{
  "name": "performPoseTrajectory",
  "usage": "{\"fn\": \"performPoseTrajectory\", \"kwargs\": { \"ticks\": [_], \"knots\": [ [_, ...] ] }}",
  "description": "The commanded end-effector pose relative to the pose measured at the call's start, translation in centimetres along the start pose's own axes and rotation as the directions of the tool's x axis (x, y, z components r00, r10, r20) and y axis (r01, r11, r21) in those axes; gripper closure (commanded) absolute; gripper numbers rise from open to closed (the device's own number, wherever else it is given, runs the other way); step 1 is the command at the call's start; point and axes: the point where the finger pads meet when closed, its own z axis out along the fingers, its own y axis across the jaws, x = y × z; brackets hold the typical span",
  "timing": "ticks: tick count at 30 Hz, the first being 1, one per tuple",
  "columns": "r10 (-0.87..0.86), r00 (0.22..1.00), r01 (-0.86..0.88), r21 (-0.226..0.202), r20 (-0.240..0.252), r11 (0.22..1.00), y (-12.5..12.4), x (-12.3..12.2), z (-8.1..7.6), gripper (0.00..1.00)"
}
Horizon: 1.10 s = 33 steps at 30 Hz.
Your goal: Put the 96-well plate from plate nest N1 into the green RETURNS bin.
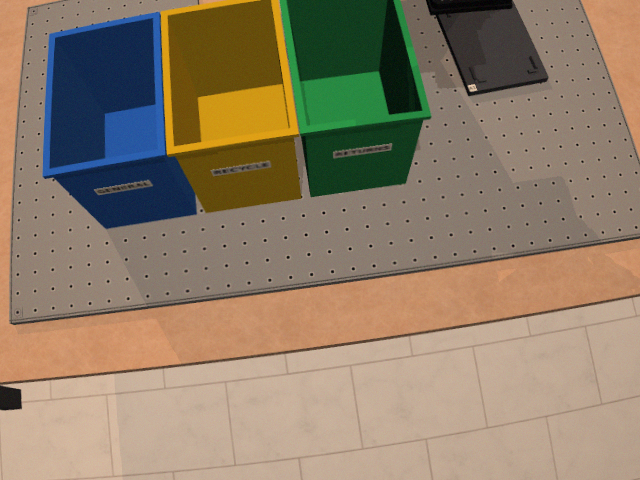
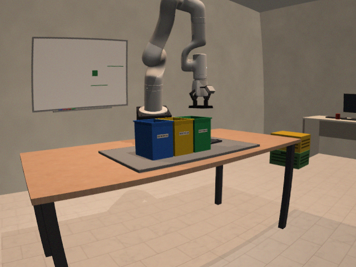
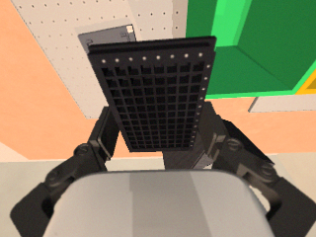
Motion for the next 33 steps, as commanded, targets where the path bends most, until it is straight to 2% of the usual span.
{"fn": "performPoseTrajectory", "kwargs": {
  "ticks": [1,33],
  "knots": [
    [0.000,1.000,0.000,0.003,-0.002,1.000,1.6,0.9,0.0,1.00],
    [0.000,1.000,0.000,0.003,-0.002,1.000,10.0,5.2,0.4,1.00]
  ]
}}
